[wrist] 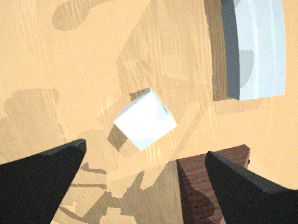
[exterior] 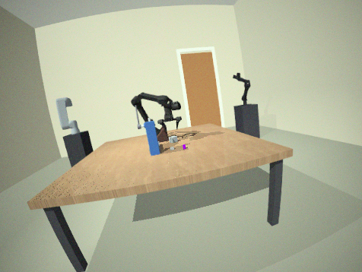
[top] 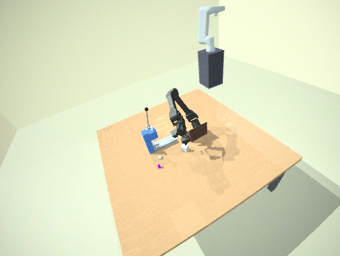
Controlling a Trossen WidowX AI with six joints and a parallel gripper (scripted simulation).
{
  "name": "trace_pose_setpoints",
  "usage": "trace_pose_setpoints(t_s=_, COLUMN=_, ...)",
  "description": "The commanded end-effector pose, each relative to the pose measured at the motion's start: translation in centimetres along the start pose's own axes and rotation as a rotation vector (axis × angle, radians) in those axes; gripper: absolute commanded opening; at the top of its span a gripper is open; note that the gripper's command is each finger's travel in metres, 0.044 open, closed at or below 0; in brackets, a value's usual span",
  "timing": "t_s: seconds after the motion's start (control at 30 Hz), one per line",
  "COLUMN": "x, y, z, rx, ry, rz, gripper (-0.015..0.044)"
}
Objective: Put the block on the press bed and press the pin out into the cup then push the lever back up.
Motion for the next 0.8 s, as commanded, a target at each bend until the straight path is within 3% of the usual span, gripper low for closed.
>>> trace_pose_setpoints(t_s=0.0, x=0.3, y=0.1, z=1.3, rx=-0.002, ry=-0.011, rz=-0.662, gripper=0.0440)
trace_pose_setpoints(t_s=0.1, x=0.3, y=0.1, z=1.5, rx=-0.002, ry=-0.012, rz=-0.785, gripper=0.0440)
trace_pose_setpoints(t_s=0.77, x=0.4, y=0.2, z=2.4, rx=-0.002, ry=-0.011, rz=-0.786, gripper=0.0440)
Point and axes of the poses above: the point midway between the two fingers, 35 mm back from their tips, its own z axis out along the fingers, its own x axis across the jaws, y = z × x, the point moved 7 cm from there along -z, back along the fingers, and after that the axes turned 1 degree about z, right-handed, at the moved point
